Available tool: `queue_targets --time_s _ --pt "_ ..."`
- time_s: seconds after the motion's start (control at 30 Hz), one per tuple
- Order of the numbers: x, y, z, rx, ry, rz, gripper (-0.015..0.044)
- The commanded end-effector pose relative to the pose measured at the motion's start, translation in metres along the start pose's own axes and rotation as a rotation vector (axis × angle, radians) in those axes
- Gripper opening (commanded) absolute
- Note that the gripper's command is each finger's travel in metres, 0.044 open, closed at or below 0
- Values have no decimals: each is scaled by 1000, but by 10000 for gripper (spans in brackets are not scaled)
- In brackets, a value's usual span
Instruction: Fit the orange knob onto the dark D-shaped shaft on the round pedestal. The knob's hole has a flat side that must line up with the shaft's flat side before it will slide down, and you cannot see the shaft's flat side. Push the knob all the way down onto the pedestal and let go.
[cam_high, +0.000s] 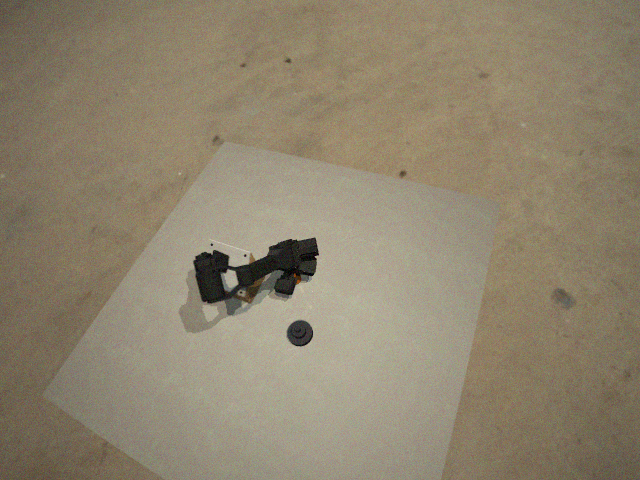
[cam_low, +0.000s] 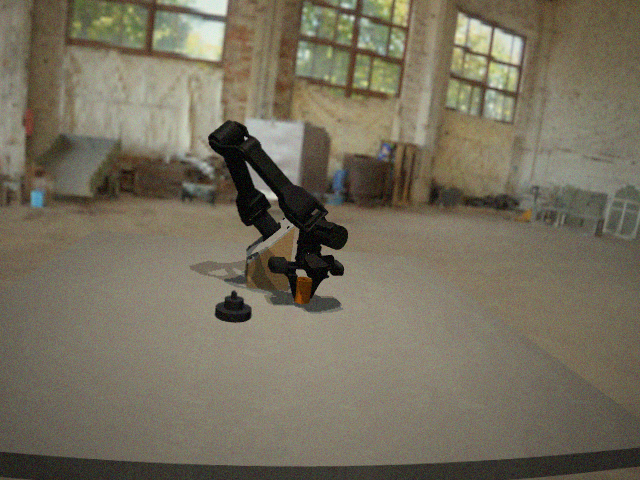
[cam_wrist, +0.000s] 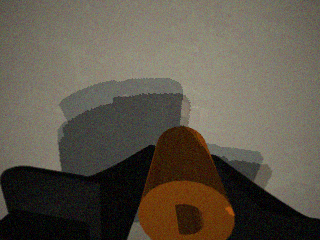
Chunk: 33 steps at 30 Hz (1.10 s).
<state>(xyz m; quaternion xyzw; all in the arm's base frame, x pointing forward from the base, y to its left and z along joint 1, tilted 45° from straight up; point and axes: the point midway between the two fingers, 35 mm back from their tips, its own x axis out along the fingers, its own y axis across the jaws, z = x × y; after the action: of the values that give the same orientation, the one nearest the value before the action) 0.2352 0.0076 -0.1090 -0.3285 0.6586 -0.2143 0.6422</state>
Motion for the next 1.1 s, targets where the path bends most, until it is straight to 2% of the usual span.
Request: queue_targets --time_s 0.0,0.5,1.07 --pt "-25 7 11 9 -22 15 0" --pt "-126 15 7 11 -18 9 0" --pt "-122 -8 23 18 -17 27 0"
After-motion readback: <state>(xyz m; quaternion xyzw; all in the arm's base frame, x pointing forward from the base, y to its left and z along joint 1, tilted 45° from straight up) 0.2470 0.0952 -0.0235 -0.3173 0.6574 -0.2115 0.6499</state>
